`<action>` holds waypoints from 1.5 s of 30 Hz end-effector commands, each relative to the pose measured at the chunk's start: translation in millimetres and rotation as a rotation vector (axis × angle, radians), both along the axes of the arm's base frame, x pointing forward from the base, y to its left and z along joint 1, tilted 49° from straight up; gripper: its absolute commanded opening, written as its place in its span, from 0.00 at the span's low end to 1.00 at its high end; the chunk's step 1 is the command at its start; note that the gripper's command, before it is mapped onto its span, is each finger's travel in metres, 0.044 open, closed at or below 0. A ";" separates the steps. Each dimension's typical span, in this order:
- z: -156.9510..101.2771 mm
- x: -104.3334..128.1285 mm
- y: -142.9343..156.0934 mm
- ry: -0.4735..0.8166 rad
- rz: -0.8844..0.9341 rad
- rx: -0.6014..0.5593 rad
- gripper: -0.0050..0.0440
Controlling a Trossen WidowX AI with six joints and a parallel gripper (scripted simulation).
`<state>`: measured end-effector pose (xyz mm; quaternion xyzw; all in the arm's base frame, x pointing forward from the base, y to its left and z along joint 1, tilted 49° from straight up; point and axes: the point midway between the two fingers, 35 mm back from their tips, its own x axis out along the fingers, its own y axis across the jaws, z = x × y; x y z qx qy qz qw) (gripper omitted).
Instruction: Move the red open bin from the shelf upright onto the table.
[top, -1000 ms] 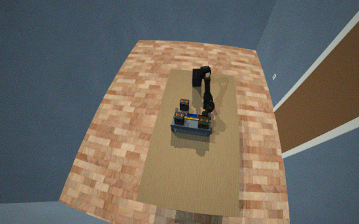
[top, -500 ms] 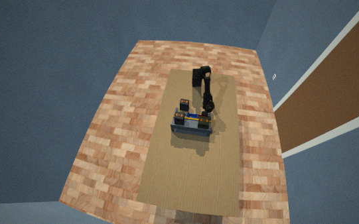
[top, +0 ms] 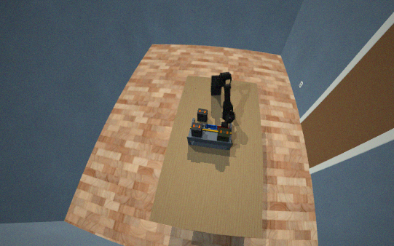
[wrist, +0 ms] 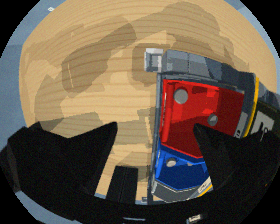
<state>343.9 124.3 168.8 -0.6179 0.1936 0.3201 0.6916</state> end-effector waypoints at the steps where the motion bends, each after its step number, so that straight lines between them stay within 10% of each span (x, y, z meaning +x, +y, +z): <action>1: 9.5 -0.2 0.0 -0.024 0.000 0.010 0.97; 16: 9.5 -0.2 0.0 -0.024 0.000 0.010 0.97; 21: 7.1 44.6 3.5 -0.199 -0.023 0.033 0.97; 45: 6.3 39.6 2.7 -0.199 -0.023 0.032 0.97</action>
